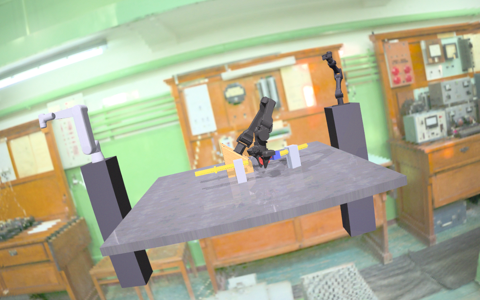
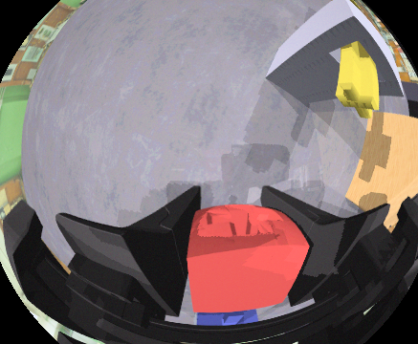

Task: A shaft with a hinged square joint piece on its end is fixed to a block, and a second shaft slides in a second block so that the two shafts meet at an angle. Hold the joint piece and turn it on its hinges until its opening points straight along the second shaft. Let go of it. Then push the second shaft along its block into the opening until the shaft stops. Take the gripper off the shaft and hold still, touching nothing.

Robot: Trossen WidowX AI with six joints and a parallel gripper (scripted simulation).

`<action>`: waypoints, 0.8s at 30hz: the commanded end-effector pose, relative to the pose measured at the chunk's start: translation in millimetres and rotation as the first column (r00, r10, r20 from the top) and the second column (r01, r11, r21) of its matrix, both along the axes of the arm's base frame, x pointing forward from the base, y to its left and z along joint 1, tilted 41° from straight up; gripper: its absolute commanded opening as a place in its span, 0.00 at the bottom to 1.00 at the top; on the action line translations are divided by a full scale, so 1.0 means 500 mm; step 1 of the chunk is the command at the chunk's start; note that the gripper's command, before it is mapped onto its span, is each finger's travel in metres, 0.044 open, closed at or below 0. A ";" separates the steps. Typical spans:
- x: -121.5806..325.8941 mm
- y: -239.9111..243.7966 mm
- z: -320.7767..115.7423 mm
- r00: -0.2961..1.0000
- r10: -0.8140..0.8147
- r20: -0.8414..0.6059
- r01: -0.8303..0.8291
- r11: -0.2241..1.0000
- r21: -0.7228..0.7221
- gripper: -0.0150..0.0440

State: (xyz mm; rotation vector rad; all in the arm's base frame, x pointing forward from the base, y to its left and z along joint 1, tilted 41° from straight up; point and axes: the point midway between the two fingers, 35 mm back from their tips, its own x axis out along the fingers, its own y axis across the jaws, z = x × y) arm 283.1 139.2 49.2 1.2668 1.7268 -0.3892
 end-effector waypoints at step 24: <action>-0.024 -0.015 0.000 0.964 -0.227 -0.141 0.209 0.969 -0.132 0.25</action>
